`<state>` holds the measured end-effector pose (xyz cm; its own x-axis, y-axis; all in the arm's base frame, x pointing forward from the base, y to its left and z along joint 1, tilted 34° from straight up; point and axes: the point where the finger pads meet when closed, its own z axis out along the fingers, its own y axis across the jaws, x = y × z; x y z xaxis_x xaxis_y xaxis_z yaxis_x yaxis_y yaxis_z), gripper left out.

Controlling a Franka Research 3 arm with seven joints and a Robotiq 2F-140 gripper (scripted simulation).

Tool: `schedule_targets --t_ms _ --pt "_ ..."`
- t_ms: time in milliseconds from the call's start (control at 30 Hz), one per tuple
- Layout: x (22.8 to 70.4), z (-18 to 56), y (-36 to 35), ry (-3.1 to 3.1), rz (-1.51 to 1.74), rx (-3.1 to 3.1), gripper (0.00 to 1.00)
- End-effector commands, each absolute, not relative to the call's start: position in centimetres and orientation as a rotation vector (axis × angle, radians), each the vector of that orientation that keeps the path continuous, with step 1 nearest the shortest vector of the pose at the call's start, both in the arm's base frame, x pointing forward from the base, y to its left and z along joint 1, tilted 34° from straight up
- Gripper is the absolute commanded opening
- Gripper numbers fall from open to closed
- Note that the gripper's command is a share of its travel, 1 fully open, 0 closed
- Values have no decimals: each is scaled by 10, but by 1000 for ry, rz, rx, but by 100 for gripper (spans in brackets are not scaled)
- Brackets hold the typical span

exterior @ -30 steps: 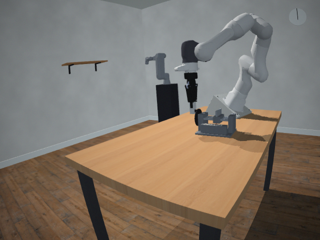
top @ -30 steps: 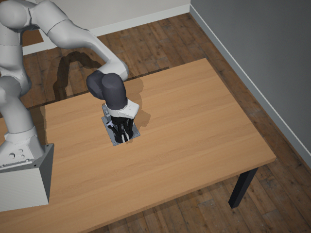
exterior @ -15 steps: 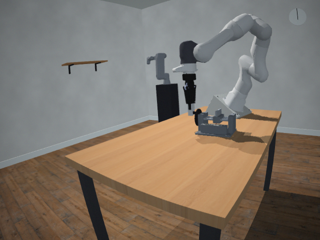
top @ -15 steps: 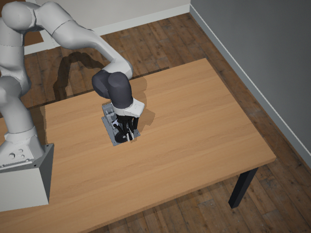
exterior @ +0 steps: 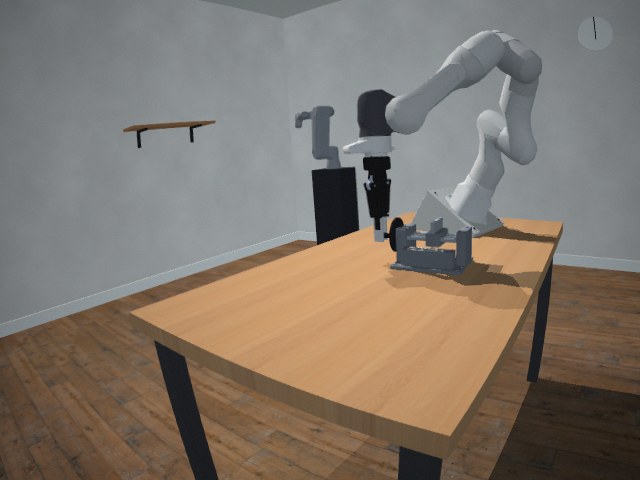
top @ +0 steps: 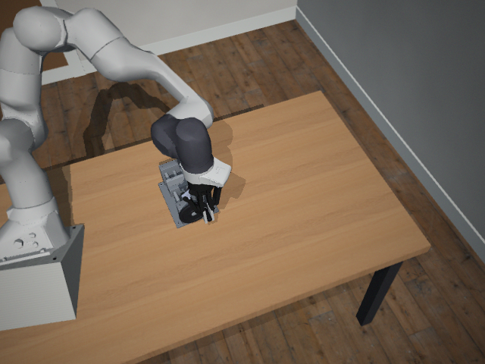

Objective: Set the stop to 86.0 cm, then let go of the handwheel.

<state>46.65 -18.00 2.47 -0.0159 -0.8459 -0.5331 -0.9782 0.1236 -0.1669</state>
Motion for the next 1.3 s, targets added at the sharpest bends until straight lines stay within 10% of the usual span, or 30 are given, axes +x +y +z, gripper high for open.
schedule_targets --t_ms 0,1267 --pt "468 11 -171 1895 341 -1761 4" --pt "408 -7 -159 1895 341 -1761 4"
